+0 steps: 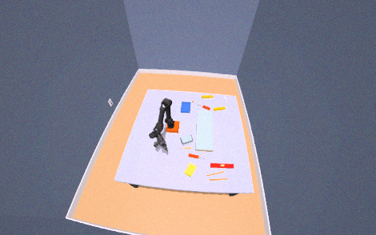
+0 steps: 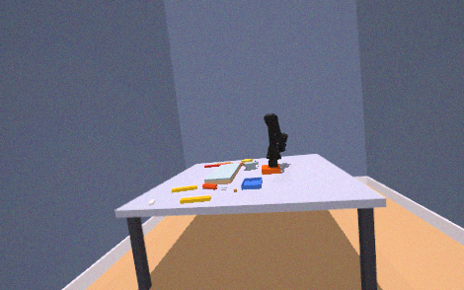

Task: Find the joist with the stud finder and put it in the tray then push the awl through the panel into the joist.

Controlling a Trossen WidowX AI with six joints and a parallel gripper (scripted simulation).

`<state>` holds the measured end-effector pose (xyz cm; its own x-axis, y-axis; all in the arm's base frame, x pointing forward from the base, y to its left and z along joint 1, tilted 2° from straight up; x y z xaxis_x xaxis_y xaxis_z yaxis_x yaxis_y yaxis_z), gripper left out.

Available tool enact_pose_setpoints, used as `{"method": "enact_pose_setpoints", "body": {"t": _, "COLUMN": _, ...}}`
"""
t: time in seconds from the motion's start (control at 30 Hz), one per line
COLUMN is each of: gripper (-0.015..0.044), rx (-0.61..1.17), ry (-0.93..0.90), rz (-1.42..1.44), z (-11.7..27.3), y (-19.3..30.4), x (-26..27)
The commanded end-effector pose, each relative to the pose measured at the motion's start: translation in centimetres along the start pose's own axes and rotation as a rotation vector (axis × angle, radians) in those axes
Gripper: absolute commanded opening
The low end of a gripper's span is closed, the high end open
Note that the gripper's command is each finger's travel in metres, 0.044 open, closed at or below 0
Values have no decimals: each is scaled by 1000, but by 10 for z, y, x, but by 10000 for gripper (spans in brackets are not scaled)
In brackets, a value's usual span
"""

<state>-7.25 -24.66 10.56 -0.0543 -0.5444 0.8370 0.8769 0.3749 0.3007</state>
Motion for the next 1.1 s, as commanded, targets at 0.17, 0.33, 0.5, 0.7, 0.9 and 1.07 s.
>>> {"method": "enact_pose_setpoints", "body": {"t": 0.17, "gripper": 440, "rx": 282, "ry": 410, "rz": 864, "z": -66, "y": 87, "x": 10}}
{"method": "enact_pose_setpoints", "body": {"t": 0.33, "gripper": 440, "rx": 462, "ry": 531, "rz": 1227, "z": -76, "y": 127, "x": 7}}
{"method": "enact_pose_setpoints", "body": {"t": 0.5, "gripper": 440, "rx": 687, "ry": 627, "rz": 1611, "z": -76, "y": 170, "x": 2}}
{"method": "enact_pose_setpoints", "body": {"t": 0.7, "gripper": 440, "rx": 1017, "ry": 697, "rz": 2082, "z": -66, "y": 219, "x": -5}}
{"method": "enact_pose_setpoints", "body": {"t": 0.9, "gripper": 440, "rx": 1420, "ry": 710, "rz": 2543, "z": -43, "y": 264, "x": -12}}
{"method": "enact_pose_setpoints", "body": {"t": 1.07, "gripper": 440, "rx": 1497, "ry": 706, "rz": 2618, "z": -39, "y": 271, "x": -12}}
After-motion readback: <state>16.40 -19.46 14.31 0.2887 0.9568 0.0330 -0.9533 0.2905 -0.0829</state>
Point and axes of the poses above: the point midway between the two fingers, 35 mm back from their tips, its own z axis back along the fingers, its own x axis across the jaws, y = z × x, the point moved 8 cm from there along z, back along the fingers, and after that the axes turned 13 degrees about -z, right-handed, at the moved point
